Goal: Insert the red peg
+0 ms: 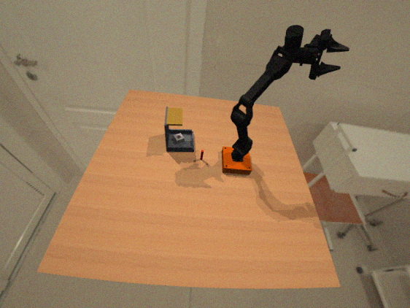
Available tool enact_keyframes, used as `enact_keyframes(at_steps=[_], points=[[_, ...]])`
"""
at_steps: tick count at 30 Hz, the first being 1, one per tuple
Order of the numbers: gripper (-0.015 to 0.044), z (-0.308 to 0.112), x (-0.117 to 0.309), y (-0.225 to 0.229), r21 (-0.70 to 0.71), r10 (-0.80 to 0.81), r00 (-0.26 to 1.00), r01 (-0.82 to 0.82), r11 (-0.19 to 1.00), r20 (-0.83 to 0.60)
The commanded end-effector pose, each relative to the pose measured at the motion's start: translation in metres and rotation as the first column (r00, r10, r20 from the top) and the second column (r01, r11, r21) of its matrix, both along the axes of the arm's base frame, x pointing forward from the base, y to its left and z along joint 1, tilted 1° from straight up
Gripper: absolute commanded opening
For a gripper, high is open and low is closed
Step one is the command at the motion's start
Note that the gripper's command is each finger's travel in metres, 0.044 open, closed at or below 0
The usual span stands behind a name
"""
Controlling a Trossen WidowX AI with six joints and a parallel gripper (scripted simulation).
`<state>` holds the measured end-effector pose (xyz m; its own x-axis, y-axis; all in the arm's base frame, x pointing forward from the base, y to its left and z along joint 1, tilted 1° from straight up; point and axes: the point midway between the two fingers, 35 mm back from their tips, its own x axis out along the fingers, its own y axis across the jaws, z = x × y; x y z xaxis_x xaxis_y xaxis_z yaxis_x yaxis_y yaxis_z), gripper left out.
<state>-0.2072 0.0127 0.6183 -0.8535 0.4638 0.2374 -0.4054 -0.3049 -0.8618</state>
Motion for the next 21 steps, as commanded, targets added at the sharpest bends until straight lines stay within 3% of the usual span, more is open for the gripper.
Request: enact_keyframes(at_steps=[1,11,21], points=[[0.0426,0.0,0.0,0.0,-0.001,0.002,1.0,-0.002,1.0,-0.001],[0.044,-0.014,-0.008,-0.04,-0.095,0.22,0.974,-0.224,0.97,-0.055],[0.044,-0.037,-0.01,-0.097,-0.255,0.495,0.858,-0.513,0.82,-0.136]])
